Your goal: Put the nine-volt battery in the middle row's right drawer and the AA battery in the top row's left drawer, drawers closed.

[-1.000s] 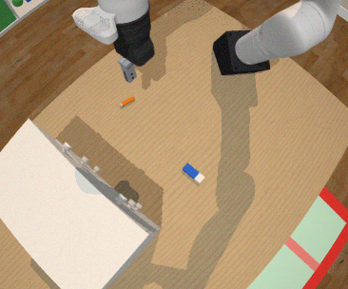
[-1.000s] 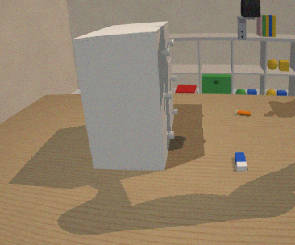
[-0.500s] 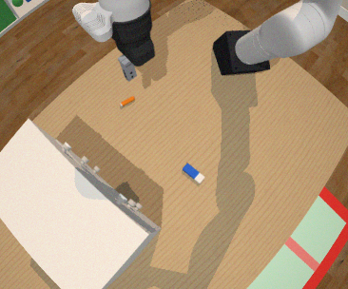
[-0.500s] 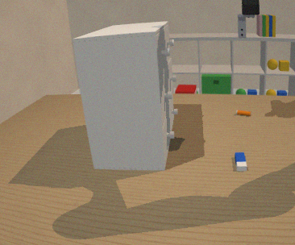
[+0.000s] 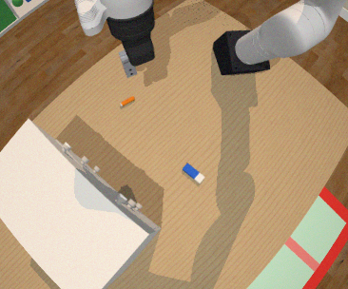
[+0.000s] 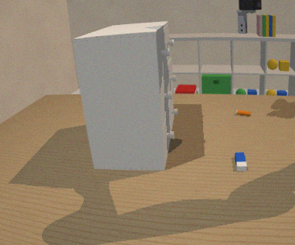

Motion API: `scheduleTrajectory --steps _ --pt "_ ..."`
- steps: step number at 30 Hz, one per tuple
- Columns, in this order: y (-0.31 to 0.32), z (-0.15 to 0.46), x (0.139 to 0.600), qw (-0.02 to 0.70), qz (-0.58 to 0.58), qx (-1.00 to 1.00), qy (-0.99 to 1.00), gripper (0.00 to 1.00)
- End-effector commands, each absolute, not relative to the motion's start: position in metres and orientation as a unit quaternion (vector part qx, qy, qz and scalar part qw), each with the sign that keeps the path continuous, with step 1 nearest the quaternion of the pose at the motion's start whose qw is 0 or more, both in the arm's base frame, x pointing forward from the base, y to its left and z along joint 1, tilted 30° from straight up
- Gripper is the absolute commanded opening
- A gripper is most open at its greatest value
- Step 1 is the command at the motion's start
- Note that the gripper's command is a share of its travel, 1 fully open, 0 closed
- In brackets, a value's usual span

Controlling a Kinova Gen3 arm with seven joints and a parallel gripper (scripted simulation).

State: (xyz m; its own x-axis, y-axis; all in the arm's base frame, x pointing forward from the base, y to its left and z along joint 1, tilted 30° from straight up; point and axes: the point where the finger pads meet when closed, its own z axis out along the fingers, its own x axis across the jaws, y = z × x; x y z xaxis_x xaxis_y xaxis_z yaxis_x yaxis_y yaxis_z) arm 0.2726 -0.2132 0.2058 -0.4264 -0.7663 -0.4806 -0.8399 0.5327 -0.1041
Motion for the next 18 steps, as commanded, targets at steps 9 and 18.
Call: scheduleTrajectory --steps 9,18 --pt "-0.214 0.219 0.267 0.222 0.106 -0.357 0.901 0.00" --pt "-0.212 0.229 0.262 0.205 0.134 -0.242 0.939 0.00"
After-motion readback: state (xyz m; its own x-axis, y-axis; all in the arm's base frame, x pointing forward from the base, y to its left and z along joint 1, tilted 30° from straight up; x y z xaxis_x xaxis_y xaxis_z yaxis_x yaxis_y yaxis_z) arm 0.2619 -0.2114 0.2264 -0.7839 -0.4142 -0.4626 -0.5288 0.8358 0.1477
